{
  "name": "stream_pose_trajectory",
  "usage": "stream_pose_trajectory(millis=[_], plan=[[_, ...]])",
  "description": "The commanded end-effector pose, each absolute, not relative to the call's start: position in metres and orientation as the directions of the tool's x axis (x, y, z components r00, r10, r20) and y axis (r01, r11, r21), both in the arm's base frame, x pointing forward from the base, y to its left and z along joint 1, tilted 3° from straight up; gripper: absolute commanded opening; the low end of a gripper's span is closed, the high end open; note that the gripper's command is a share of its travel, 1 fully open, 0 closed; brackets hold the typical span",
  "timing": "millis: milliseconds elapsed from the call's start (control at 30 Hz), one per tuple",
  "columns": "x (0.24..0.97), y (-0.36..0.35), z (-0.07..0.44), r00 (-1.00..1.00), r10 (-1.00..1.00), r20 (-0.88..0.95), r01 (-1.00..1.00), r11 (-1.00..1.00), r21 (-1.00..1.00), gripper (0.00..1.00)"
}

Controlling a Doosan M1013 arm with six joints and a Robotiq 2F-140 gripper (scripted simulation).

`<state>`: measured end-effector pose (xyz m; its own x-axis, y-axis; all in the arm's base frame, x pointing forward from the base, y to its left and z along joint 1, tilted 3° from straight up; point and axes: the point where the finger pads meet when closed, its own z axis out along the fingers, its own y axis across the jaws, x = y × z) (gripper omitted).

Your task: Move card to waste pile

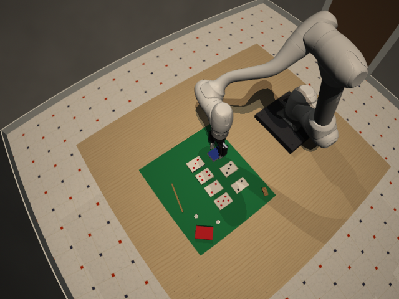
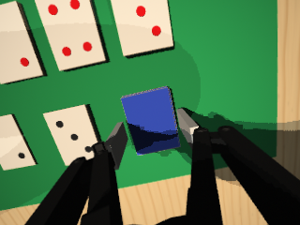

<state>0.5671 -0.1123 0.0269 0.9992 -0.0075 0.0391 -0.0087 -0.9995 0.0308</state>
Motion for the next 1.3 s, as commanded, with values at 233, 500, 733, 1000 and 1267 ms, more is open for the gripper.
stream_pose_trajectory(millis=[233,500,733,1000,1267], plan=[[0.5671,-0.1123,0.0268,0.999,-0.007,0.039,-0.009,-0.999,0.031,0.50],[0.5671,-0.1123,0.0259,0.999,-0.007,0.039,-0.009,-0.999,0.031,0.50],[0.5672,-0.1124,0.0239,0.999,-0.007,0.039,-0.009,-0.999,0.031,0.50],[0.5672,-0.1124,0.0238,0.999,-0.007,0.039,-0.009,-0.999,0.031,0.50],[0.5672,-0.1124,0.0238,0.999,-0.007,0.039,-0.009,-0.999,0.031,0.43]])
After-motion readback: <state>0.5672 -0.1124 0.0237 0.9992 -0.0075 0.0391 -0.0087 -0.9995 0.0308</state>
